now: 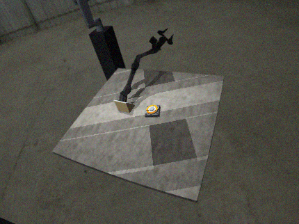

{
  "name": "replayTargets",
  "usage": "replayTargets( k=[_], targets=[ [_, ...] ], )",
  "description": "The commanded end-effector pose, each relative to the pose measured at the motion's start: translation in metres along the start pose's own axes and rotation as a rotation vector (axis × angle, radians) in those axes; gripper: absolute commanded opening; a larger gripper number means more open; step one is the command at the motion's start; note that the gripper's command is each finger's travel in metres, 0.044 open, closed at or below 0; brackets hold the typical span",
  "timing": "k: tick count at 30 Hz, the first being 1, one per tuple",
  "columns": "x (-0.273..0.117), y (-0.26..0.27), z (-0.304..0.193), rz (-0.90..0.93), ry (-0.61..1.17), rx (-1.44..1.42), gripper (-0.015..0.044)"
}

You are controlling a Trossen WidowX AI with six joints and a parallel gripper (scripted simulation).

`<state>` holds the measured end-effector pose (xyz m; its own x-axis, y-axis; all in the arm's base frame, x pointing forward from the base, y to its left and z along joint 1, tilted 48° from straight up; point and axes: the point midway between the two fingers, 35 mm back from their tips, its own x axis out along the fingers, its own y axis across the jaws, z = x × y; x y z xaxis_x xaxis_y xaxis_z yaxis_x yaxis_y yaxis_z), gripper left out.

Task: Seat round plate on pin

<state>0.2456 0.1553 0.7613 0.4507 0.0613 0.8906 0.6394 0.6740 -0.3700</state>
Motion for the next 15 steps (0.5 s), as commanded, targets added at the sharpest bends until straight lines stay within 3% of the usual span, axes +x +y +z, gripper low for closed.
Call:
replayTargets(
  k=[1,4,10,15],
  targets=[
    [0.000,0.006,-0.002,0.016,-0.001,-0.007,0.0374],
    [-0.008,0.075,-0.034,0.218,0.006,-0.076,0.0295],
    [-0.020,0.118,-0.071,0.363,0.051,-0.081,0.0137],
    [-0.051,0.178,-0.133,0.582,0.140,-0.097,0.0006]
  ],
)
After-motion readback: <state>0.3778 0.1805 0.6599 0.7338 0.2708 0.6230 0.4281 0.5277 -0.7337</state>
